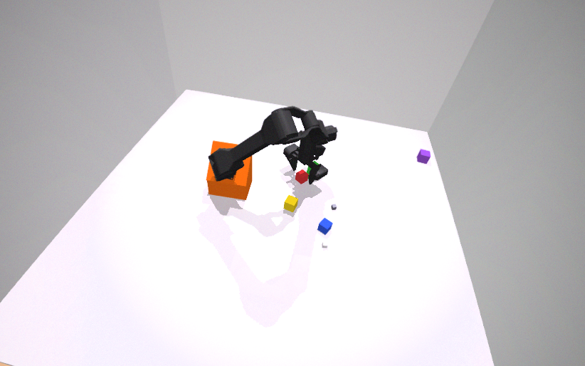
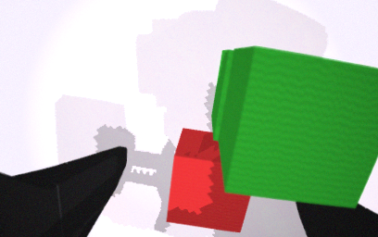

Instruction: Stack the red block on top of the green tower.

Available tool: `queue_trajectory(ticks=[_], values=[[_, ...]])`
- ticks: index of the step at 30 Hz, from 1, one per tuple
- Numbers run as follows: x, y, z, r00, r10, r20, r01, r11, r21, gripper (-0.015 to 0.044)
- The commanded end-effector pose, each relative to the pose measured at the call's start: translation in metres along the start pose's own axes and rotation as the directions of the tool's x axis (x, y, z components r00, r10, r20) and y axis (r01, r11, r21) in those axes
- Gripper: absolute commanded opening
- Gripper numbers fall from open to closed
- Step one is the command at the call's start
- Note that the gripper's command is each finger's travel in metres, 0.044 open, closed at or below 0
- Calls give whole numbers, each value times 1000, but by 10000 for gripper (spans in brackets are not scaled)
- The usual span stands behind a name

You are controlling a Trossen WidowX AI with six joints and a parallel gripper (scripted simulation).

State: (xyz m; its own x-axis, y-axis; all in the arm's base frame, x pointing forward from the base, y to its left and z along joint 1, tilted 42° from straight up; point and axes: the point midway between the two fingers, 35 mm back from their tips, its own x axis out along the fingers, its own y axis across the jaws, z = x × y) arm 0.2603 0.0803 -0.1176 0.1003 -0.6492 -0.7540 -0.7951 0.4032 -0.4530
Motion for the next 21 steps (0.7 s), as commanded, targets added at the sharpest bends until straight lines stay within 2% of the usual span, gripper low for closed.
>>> queue_trajectory(ticks=[1, 15, 21], values=[[6, 1, -2, 1000, -1, -6, 1, 1000, -7, 440], [6, 1, -2, 1000, -1, -6, 1, 1000, -7, 440], [6, 1, -2, 1000, -1, -6, 1, 1000, -7, 282]])
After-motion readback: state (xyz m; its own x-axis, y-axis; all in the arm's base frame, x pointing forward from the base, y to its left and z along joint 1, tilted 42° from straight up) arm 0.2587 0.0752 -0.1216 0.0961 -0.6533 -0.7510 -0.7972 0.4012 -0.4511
